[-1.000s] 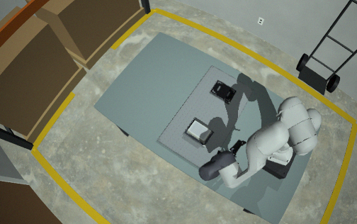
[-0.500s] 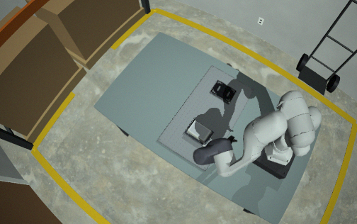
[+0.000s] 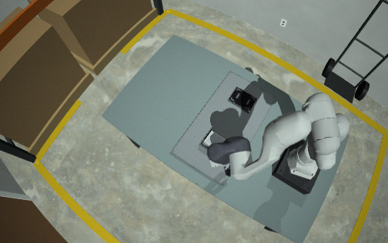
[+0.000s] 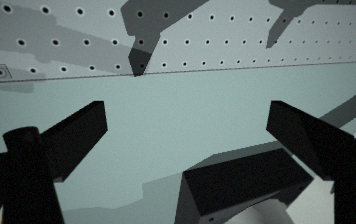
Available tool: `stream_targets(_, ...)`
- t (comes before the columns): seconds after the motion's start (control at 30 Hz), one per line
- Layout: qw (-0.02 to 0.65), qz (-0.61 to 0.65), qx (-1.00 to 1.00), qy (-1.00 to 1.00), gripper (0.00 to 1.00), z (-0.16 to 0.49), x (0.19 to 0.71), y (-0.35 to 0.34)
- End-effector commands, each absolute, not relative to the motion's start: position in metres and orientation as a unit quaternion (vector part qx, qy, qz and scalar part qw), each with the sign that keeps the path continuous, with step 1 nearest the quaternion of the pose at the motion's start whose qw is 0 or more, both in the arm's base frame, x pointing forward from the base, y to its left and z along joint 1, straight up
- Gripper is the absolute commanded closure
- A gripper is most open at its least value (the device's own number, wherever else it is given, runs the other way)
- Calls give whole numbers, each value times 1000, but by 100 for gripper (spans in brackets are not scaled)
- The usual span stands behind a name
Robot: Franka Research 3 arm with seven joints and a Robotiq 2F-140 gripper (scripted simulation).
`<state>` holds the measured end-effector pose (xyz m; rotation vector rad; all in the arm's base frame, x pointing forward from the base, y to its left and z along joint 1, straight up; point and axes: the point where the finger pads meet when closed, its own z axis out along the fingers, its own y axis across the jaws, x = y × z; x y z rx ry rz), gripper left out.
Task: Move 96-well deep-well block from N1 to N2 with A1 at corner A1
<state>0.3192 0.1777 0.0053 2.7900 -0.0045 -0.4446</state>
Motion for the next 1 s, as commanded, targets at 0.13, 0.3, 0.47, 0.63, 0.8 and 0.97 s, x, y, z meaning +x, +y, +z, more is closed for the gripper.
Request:
stream_targets(0.13,106,-127,986,13,0,3,358,184)
stream_targets(0.3,86,-112,990,6,0,5,378,181)
stream_targets(0.47,65,-91,994,-2,0,8,402,176)
stream_targets(0.63,46,-70,996,-10,0,12,425,170)
stream_targets(0.8,36,-57,998,-14,0,14,439,165)
stream_targets(0.97,21,-35,999,-22,0,20,462,156)
